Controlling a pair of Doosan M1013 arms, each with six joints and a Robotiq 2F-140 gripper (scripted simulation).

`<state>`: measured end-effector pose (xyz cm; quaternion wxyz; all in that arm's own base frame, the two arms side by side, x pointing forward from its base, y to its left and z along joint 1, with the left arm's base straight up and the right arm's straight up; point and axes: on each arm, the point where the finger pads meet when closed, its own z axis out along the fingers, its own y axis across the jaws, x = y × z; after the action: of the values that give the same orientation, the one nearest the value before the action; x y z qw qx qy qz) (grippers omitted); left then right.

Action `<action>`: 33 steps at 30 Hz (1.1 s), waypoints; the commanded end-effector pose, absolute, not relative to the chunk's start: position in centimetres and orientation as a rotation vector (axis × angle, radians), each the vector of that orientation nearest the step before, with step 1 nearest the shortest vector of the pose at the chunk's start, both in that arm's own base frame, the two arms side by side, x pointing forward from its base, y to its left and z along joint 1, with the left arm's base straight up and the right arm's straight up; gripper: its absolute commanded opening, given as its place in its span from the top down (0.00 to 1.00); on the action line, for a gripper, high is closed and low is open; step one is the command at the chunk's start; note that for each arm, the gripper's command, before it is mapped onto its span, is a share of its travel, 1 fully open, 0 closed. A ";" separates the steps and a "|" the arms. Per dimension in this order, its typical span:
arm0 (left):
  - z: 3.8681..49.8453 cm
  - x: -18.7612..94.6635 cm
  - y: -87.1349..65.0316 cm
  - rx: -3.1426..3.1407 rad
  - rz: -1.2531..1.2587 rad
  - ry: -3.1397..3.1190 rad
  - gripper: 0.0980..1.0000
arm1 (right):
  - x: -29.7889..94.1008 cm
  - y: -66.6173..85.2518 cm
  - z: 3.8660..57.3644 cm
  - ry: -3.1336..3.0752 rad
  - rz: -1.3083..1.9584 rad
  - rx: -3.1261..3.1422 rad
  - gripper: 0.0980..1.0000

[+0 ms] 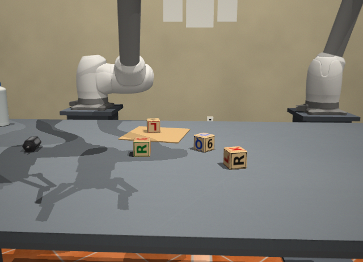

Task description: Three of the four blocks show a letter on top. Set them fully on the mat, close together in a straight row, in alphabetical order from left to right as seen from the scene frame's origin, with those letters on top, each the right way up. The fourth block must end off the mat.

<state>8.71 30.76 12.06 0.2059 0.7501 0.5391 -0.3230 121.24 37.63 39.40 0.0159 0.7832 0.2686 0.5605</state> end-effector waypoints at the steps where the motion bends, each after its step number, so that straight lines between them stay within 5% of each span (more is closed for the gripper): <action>1: 12.1 6.1 31.7 2.015 -0.868 1.573 0.00 | 121.2 37.6 39.6 0.834 1.746 2.435 0.00; 33: 12.1 -2.4 32.2 1.753 -0.764 1.789 0.00 | 121.2 37.6 39.6 0.834 1.746 2.435 0.00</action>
<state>-2.18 32.13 12.06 0.2583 0.6486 0.6577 -0.2830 121.24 37.63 39.40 0.0159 0.7832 0.2686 0.5605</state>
